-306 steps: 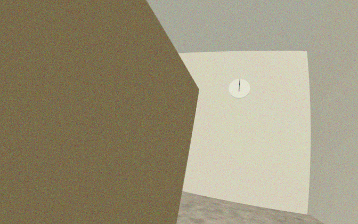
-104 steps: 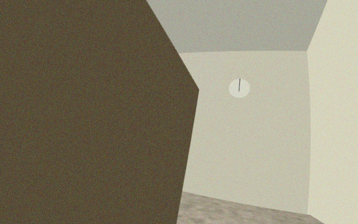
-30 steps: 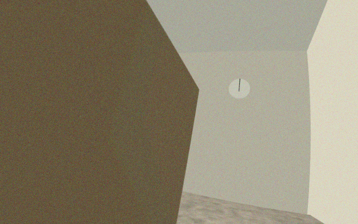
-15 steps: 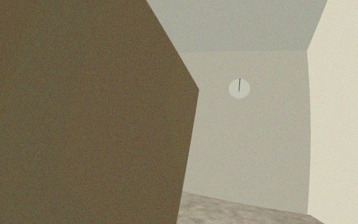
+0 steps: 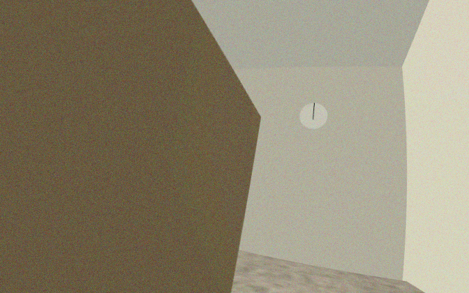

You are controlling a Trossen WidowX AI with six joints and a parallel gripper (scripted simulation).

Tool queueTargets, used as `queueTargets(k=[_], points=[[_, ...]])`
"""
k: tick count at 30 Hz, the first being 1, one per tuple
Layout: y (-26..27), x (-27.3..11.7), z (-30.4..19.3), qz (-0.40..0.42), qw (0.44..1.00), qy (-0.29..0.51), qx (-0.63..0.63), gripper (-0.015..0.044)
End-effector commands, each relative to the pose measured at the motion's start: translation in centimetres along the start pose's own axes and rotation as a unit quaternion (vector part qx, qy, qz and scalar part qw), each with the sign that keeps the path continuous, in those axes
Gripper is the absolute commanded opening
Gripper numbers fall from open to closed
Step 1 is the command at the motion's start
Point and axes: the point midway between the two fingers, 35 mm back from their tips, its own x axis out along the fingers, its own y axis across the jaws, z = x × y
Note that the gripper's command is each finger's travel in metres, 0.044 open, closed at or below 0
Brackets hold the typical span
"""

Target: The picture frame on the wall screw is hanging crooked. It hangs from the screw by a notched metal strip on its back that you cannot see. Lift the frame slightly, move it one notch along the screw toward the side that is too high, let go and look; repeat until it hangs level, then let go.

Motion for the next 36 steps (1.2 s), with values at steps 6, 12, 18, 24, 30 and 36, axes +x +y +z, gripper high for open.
queueTargets(k=[6, 12, 18, 24, 30, 36], points=[[-0.05, 0.02, 0.1, -0.001, 1.0, -0.002, 0.001, 0.0103], [-0.05, 0.02, 0.1, -0.001, 1.0, -0.002, 0.001, 0.0023], [-0.05, 0.02, 0.1, -0.001, 1.0, -0.002, 0.001, 0.0], [-0.01, 0.02, 0.08, -0.001, 1.0, -0.002, 0.001, 0.0], [0.17, 0.02, 0.04, -0.001, 1.0, -0.002, 0.001, 0.0], [0.36, 0.02, 0.03, -0.001, 1.0, -0.002, 0.001, 0.0]])
